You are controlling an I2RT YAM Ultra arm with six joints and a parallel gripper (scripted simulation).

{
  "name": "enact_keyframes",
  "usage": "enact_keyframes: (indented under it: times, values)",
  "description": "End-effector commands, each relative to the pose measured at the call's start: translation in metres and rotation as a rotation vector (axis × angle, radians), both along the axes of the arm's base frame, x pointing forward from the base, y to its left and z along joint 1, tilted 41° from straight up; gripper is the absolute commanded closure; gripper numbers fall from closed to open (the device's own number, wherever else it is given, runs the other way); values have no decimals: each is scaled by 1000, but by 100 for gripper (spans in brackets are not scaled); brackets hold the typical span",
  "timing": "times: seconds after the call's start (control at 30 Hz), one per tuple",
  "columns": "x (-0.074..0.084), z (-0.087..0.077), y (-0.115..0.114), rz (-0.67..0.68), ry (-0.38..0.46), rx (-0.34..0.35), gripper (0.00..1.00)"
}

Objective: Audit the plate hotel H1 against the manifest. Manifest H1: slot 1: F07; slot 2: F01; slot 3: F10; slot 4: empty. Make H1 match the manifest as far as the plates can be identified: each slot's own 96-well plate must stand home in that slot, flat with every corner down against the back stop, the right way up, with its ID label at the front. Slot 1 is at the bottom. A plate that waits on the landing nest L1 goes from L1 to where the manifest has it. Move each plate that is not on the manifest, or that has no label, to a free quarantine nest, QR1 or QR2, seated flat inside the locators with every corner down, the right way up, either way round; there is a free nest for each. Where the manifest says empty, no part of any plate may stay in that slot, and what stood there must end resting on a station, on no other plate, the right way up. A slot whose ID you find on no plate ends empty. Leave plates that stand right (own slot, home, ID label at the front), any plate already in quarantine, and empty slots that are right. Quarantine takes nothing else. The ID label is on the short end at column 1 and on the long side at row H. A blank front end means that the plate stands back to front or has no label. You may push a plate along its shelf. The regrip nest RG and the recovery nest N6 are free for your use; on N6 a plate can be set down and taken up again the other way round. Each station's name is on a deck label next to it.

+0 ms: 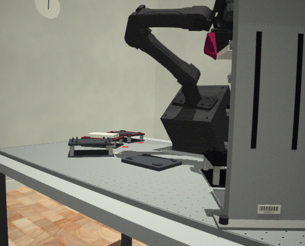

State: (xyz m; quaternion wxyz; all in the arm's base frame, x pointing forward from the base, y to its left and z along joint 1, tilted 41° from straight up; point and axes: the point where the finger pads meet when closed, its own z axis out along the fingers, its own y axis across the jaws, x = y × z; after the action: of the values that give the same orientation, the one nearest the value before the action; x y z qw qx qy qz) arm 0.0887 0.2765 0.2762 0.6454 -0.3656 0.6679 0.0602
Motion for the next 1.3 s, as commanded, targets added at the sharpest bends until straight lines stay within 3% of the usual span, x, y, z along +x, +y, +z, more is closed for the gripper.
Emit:
enact_keyframes:
  times: [0.0,0.67,1.27]
  values:
    - [-4,1,-2,5,5,19,14]
    - [-10,-17,-16,5,5,18,14]
    - [-5,-23,-16,5,5,18,14]
